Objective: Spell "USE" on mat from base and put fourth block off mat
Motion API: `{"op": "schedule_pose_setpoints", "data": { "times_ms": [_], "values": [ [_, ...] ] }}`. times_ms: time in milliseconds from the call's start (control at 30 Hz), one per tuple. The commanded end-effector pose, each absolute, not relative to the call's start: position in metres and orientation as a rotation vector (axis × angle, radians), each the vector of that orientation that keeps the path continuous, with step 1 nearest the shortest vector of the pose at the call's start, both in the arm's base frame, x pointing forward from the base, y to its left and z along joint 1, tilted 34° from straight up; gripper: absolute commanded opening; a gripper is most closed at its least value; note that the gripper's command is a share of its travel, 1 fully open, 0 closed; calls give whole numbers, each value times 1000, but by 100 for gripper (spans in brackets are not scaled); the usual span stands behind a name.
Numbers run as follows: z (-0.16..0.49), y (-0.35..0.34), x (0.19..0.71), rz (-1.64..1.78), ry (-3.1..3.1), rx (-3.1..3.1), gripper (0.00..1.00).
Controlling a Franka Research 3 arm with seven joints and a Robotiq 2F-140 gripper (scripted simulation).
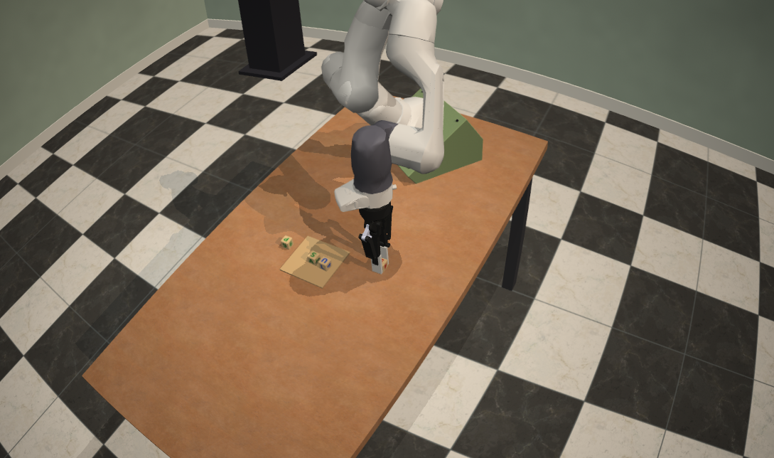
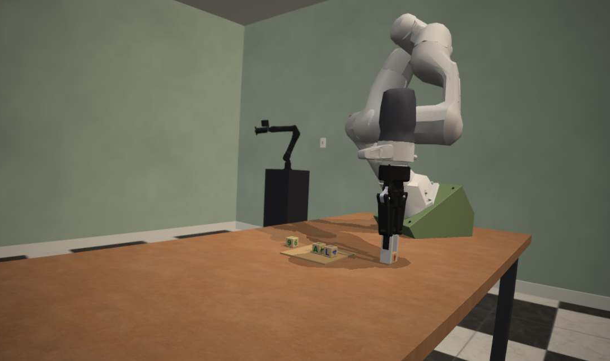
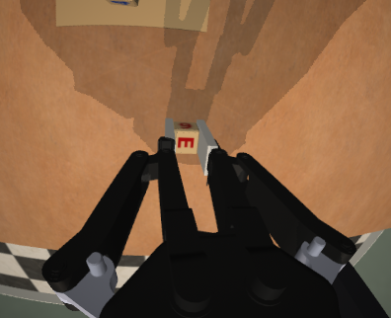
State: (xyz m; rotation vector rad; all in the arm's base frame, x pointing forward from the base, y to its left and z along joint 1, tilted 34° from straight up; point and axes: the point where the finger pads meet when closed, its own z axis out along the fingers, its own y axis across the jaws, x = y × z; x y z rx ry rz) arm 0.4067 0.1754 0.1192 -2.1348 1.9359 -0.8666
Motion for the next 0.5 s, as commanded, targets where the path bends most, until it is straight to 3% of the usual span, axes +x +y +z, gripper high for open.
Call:
{"op": "schedule_pose_setpoints", "data": {
  "times_ms": [0,467],
  "values": [
    [126,178,402,-867,1937,-2138,13],
    [192,200,363,-866,1937,-2138,13]
  ]
}}
